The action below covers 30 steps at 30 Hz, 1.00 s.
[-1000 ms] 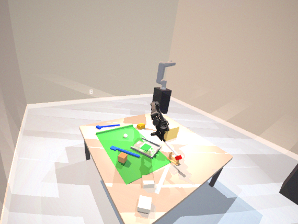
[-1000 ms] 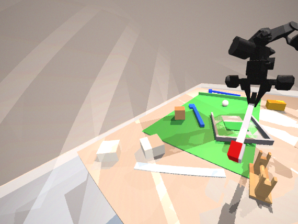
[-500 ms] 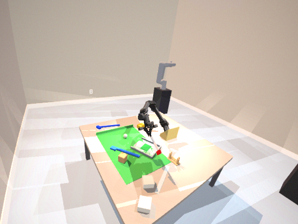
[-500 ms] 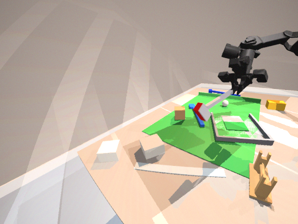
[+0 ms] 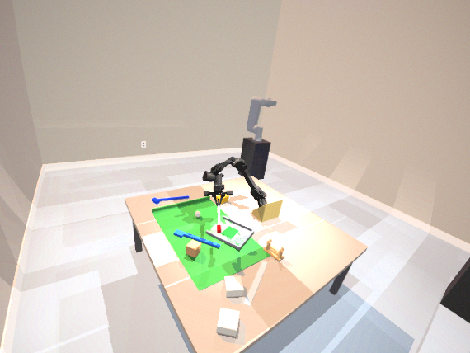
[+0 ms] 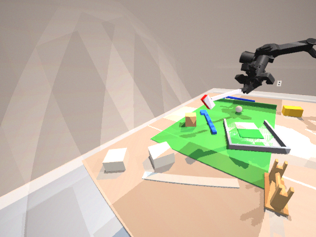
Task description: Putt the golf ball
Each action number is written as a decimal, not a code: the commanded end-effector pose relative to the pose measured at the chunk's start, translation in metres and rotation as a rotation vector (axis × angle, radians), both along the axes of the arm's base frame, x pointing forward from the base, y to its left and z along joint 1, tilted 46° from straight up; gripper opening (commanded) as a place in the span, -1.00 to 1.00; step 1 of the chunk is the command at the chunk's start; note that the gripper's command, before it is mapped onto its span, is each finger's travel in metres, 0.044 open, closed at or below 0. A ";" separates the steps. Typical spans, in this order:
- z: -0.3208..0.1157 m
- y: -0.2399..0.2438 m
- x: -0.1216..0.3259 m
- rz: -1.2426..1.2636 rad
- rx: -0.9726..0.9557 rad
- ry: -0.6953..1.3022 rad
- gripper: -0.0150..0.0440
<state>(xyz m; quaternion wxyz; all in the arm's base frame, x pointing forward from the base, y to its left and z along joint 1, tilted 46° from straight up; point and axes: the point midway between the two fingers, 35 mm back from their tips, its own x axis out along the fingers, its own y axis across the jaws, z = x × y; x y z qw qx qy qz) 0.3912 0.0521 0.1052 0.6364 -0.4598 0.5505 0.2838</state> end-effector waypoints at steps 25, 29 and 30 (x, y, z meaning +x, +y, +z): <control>0.161 -0.177 -0.056 -0.342 -0.133 -0.335 -0.49; 0.181 -0.197 -0.076 -0.395 -0.167 -0.373 -0.49; 0.186 -0.201 -0.081 -0.408 -0.176 -0.382 -0.49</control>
